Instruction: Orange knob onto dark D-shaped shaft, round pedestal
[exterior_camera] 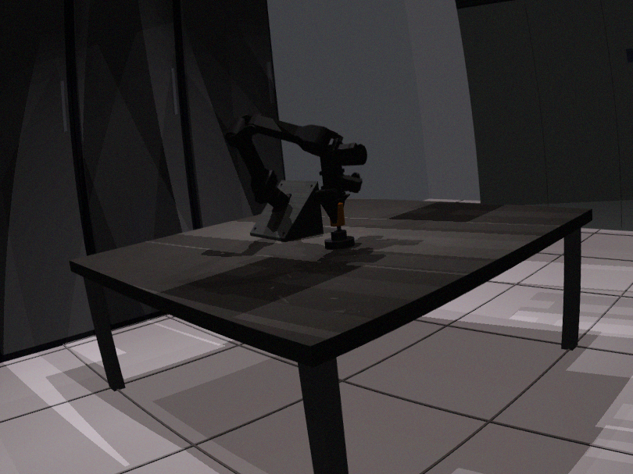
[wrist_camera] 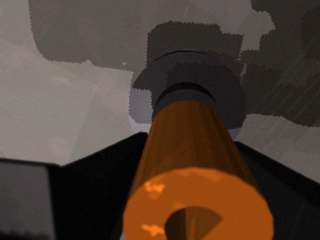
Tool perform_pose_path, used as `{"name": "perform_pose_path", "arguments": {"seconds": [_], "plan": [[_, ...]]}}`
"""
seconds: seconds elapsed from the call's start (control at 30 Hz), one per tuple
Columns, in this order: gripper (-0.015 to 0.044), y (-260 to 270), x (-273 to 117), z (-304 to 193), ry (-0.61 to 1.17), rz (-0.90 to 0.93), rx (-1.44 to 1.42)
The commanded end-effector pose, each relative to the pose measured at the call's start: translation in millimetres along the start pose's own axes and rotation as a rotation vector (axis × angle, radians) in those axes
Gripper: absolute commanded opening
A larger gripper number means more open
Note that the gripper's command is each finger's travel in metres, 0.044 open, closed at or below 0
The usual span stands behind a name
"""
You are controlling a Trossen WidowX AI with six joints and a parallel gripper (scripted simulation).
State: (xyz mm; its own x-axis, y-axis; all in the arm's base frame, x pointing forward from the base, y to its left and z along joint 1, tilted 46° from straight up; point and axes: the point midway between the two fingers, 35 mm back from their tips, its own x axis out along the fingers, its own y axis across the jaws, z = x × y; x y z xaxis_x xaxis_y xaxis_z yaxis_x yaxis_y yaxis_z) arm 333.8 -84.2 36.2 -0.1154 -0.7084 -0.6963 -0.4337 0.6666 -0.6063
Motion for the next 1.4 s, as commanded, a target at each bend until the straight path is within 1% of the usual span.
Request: {"name": "perform_pose_path", "arguments": {"seconds": [0.0,0.27,0.53,1.2,1.37], "plan": [[0.0,-0.5,0.5,-0.1,0.0,-0.003,-0.005],[0.0,-1.8,-4.1,0.6,0.0,-0.003,-0.014],[0.0,-1.6,-1.5,1.0,0.0,-0.003,-0.215],[0.0,-1.6,0.3,-0.1,0.001,-0.003,-0.215],[0.0,-2.5,-4.1,0.8,0.0,-0.003,-0.215]]}}
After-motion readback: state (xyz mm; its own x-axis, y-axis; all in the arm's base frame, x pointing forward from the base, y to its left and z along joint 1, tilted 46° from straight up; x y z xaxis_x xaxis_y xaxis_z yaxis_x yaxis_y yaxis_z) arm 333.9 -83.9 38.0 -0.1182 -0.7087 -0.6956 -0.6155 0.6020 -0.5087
